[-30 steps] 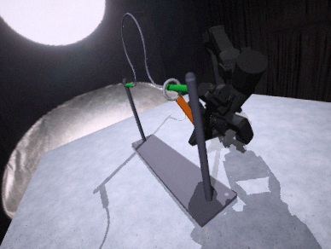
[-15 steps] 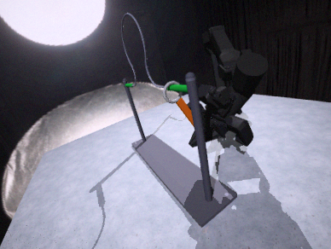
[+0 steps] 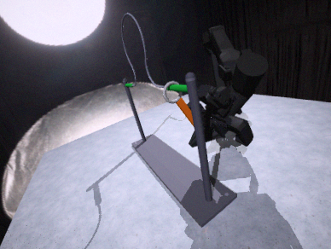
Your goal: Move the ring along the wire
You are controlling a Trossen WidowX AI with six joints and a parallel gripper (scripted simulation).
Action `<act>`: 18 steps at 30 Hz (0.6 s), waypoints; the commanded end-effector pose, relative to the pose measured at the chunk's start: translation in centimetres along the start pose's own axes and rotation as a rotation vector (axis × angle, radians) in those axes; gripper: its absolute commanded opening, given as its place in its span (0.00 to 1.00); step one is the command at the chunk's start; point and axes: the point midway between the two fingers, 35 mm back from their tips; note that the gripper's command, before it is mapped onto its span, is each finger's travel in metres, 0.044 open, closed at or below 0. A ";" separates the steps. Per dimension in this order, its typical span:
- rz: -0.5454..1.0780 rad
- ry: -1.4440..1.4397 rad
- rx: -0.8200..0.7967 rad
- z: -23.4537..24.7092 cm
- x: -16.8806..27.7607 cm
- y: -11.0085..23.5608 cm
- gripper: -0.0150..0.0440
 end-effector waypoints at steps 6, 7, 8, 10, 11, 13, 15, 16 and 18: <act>0.002 -0.001 0.000 0.0 0.0 0.3 0.53; 0.004 -0.001 0.001 0.1 0.1 0.6 0.53; 0.005 -0.002 0.001 0.1 0.1 0.9 0.53; 0.008 -0.003 0.002 0.2 0.2 1.6 0.53; 0.009 -0.004 0.002 0.2 0.2 1.9 0.53; 0.010 -0.004 0.003 0.2 0.2 2.6 0.53; 0.009 -0.004 0.004 0.1 0.2 3.4 0.53; 0.008 -0.004 0.004 0.1 0.2 3.7 0.53; 0.006 -0.004 0.005 0.0 0.2 4.4 0.53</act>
Point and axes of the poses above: the point midway between the two fingers, 35 mm back from their tips, its own y axis back along the fingers, its own z axis across the jaws, x = y × z, and after that the axes turned 5 degrees about y, right-handed
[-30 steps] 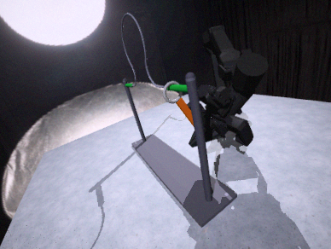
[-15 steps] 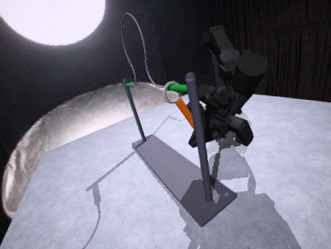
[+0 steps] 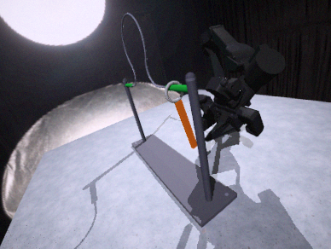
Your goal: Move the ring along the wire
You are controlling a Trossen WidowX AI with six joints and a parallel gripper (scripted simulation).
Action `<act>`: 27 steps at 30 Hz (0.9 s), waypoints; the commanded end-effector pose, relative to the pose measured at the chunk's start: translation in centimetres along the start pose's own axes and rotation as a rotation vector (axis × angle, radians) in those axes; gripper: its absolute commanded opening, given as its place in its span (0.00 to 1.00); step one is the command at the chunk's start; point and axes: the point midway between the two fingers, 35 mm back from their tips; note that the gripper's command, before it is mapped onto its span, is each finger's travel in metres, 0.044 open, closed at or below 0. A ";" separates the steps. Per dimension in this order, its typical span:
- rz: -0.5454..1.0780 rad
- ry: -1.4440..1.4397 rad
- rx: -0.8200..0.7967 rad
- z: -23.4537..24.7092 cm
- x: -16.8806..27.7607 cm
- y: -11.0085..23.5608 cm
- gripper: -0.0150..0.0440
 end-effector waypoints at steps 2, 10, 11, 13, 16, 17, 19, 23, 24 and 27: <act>-0.012 -0.012 0.000 -0.2 -0.3 1.7 0.53; -0.012 -0.012 0.000 -0.2 -0.4 1.8 0.53; -0.012 -0.012 0.000 -0.2 -0.4 1.8 0.53; -0.012 -0.012 0.000 -0.2 -0.4 1.8 0.53; -0.012 -0.012 0.000 -0.2 -0.4 1.8 0.53; -0.012 -0.012 0.000 -0.2 -0.4 1.8 0.53; -0.012 -0.012 0.000 -0.2 -0.4 1.8 0.53; -0.012 -0.012 0.000 -0.2 -0.4 1.8 0.53; -0.012 -0.012 0.000 -0.2 -0.4 1.8 0.53; -0.012 -0.012 0.000 -0.2 -0.4 1.8 0.53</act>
Point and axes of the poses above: the point midway between the two fingers, 35 mm back from their tips, its own y axis back along the fingers, its own z axis across the jaws, x = y × z, and after that the axes turned 5 degrees about y, right-handed
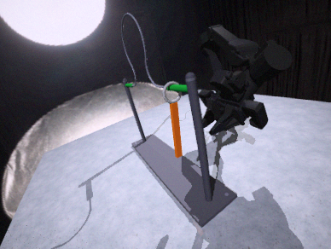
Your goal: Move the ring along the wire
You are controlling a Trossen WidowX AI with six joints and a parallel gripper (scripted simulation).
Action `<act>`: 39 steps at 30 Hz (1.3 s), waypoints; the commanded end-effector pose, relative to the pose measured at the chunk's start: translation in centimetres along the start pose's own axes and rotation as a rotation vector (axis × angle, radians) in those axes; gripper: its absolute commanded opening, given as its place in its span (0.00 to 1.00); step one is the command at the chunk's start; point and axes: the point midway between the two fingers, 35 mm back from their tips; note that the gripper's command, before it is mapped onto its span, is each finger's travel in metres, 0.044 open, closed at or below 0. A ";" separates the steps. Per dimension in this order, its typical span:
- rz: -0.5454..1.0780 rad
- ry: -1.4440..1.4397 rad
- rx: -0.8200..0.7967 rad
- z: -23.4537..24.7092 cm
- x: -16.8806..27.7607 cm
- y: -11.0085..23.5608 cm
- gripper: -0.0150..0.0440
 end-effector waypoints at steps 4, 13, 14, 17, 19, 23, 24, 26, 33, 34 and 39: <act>-0.003 -0.006 0.003 -0.1 -0.1 0.0 0.53; -0.007 0.002 -0.001 -0.2 -0.2 4.4 0.88; -0.007 0.002 -0.001 -0.2 -0.2 4.4 0.93; -0.007 0.002 -0.001 -0.2 -0.2 4.4 1.00; -0.007 0.002 -0.001 -0.2 -0.2 4.4 1.00; -0.007 0.002 -0.001 -0.2 -0.2 4.4 1.00; -0.007 0.002 -0.001 -0.2 -0.2 4.4 1.00; -0.007 0.002 -0.001 -0.2 -0.2 4.4 1.00; -0.007 0.002 -0.001 -0.2 -0.2 4.4 1.00; -0.007 0.002 -0.001 -0.2 -0.2 4.4 1.00; -0.007 0.002 -0.001 -0.2 -0.2 4.4 1.00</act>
Point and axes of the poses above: the point midway between the two fingers, 35 mm back from their tips, its own y axis back along the fingers, its own z axis across the jaws, x = y × z, and after that the axes turned 5 degrees about y, right-handed
